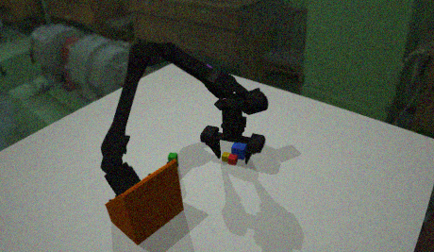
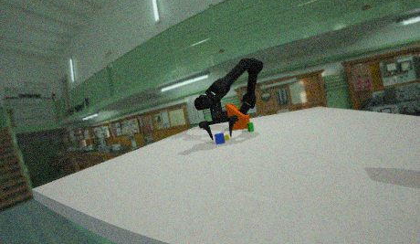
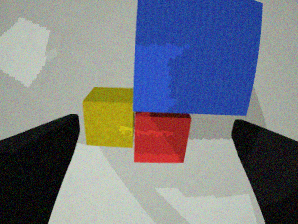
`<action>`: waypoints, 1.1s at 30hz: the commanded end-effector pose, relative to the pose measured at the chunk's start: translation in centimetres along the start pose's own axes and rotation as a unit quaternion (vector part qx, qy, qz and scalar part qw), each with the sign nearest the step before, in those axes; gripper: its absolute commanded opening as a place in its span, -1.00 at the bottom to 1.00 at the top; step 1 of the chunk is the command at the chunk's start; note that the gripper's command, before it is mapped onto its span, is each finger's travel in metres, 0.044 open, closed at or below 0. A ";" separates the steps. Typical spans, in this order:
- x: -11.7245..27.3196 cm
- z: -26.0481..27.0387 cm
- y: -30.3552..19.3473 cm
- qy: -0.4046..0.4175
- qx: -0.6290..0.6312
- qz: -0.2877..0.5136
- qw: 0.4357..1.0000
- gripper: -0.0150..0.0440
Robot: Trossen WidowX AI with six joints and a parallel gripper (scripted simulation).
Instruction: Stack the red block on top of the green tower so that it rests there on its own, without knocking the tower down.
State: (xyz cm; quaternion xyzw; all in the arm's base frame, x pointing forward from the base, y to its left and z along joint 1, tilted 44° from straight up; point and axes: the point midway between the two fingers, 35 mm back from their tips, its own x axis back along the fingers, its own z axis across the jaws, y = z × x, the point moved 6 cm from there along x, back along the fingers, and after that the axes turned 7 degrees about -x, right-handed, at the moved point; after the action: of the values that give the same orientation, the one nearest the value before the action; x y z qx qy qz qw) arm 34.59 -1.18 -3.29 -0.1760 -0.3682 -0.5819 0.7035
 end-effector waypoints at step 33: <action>0.0 0.0 0.0 0.002 -0.003 -0.001 1.000 -0.19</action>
State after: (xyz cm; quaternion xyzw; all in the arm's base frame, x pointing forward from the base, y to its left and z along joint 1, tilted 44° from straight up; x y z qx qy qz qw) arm 34.59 -1.19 -3.28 -0.1756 -0.3675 -0.5825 0.7034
